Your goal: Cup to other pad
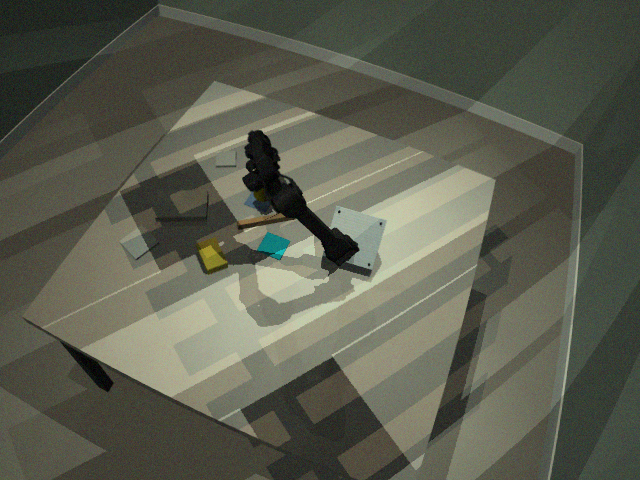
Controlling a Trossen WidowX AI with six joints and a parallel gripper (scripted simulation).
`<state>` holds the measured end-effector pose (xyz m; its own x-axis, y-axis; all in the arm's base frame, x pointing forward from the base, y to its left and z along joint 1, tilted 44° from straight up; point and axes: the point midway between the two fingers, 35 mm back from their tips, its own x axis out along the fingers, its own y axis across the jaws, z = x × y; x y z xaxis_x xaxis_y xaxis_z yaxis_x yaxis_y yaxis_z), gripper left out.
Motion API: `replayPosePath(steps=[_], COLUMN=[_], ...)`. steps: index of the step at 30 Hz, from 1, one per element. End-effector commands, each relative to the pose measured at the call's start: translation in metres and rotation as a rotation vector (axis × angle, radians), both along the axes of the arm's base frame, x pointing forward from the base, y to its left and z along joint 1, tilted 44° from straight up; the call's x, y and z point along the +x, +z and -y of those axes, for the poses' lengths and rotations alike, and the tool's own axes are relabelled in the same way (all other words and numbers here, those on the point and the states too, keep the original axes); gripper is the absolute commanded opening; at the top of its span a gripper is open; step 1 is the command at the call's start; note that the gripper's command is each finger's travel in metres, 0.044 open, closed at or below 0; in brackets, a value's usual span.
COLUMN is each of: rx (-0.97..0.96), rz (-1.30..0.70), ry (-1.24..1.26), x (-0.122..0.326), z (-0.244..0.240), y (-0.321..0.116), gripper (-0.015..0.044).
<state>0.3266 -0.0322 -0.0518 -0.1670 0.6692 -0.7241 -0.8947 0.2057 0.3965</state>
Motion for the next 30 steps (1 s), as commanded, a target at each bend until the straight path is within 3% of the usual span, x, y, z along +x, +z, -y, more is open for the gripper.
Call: replayPosePath(steps=[1,30], rx=[0.000,0.001], rz=[0.005,0.003], ry=[-0.004,-0.002], x=[-0.003,-0.037], z=[-0.002,-0.025], y=[0.005,0.034], gripper=[0.0000,0.0000])
